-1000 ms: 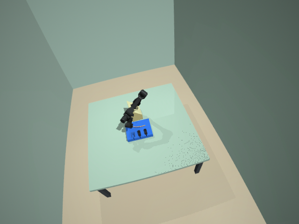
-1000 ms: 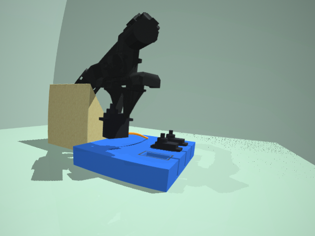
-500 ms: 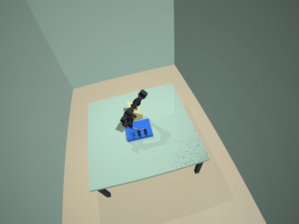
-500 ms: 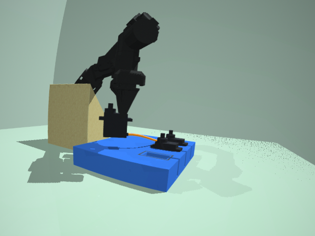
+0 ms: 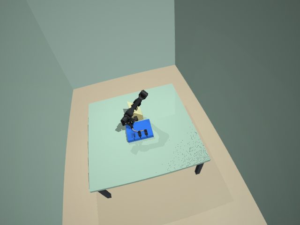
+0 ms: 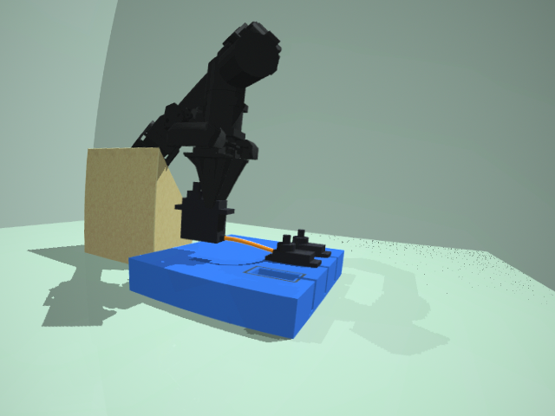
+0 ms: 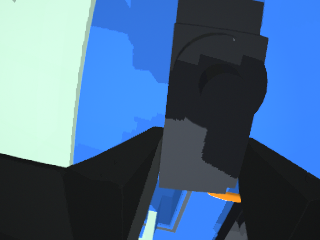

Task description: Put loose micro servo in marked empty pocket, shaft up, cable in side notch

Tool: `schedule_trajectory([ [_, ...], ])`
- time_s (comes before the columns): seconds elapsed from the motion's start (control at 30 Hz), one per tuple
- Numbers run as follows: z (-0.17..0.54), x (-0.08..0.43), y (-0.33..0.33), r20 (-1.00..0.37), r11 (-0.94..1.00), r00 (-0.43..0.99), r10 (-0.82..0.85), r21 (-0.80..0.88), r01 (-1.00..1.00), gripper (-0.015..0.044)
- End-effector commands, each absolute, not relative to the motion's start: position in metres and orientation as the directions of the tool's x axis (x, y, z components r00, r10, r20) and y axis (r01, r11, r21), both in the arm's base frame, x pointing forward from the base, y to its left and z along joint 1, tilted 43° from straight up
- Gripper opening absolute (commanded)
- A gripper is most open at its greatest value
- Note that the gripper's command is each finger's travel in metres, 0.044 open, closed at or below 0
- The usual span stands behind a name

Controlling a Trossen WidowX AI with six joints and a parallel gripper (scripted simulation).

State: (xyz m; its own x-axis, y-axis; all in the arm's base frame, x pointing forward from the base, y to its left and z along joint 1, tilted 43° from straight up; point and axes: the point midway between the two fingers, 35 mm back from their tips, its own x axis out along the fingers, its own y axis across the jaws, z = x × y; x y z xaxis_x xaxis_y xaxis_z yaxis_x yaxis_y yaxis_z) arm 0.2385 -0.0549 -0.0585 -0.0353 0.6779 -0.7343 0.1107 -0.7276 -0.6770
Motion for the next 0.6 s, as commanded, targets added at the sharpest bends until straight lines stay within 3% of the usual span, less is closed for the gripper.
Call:
schedule_trajectory([
  [0.0, -0.059, 0.239, -0.056, -0.738, -0.738, -0.034, 0.674, -0.674, -0.014, 0.0],
  [0.57, -0.06, 0.273, -0.057, -0.738, -0.738, -0.033, 0.674, -0.673, -0.036, 0.0],
])
